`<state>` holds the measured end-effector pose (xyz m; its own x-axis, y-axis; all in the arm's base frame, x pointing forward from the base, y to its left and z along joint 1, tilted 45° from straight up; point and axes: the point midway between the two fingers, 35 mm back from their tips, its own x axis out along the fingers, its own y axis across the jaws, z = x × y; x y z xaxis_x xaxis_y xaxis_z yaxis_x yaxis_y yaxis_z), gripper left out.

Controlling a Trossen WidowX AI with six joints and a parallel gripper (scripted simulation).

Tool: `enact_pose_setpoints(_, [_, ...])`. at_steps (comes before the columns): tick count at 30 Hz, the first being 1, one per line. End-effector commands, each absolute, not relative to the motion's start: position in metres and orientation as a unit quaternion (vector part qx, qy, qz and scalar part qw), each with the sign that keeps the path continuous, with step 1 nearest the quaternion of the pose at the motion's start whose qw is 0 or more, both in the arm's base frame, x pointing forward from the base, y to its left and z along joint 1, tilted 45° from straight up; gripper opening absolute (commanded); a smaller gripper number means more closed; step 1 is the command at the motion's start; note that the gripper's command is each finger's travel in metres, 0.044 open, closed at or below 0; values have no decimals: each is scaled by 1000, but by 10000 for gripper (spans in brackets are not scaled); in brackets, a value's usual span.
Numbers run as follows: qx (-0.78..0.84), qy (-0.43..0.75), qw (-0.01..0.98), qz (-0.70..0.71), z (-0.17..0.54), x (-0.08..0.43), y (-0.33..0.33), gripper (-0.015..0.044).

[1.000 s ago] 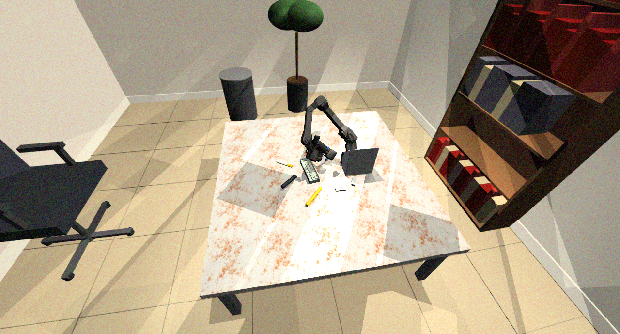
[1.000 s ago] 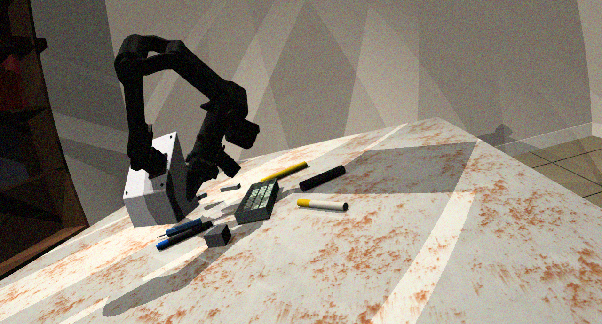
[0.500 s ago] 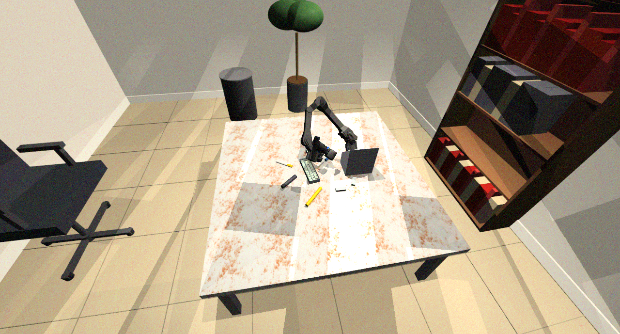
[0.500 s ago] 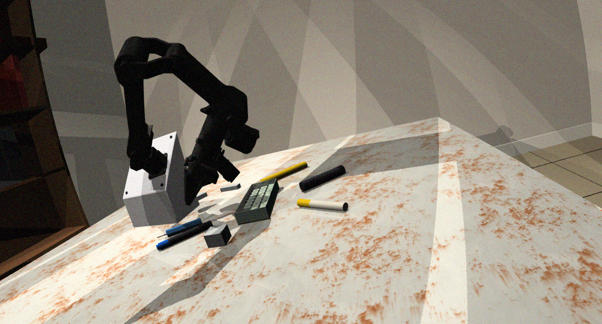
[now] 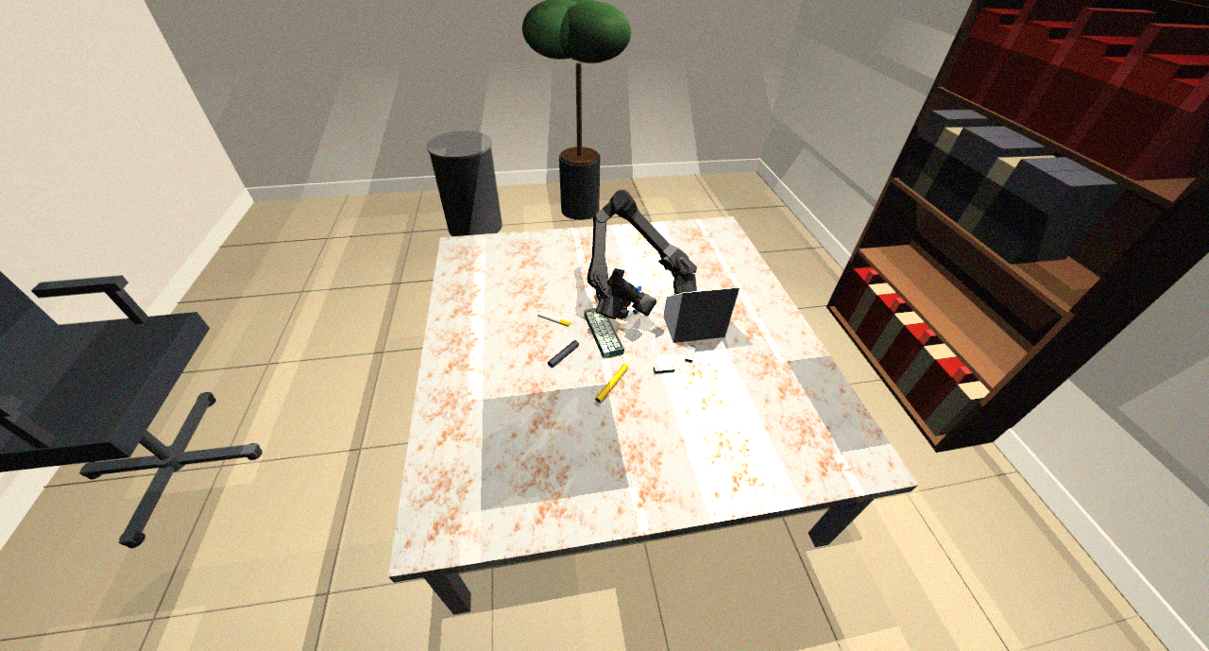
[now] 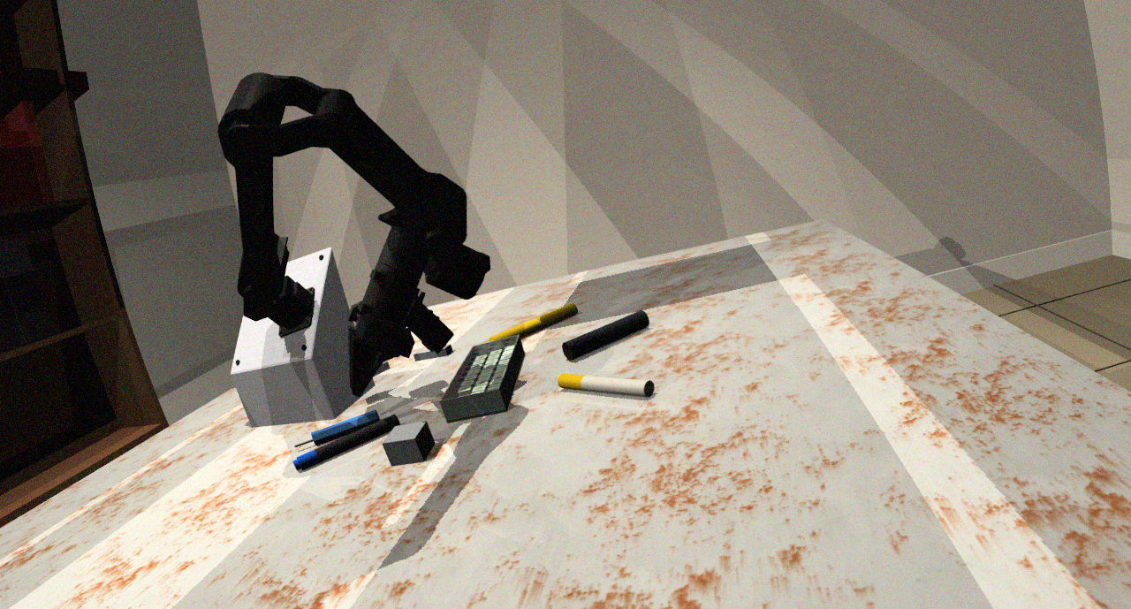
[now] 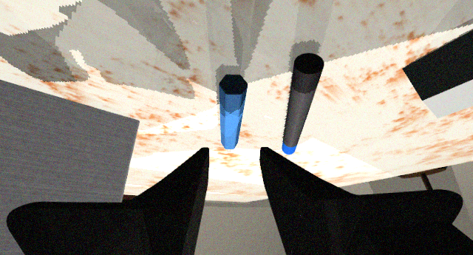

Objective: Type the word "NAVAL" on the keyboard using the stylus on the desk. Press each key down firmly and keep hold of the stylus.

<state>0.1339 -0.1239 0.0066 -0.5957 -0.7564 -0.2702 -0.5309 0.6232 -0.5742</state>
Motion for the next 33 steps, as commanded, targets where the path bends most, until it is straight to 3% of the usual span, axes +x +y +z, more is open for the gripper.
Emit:
enact_pose_setpoints(1, [-375, 865, 249, -221, 4, 132, -127, 150])
enact_pose_setpoints(33, [-375, 865, 249, -221, -15, 130, -146, 150])
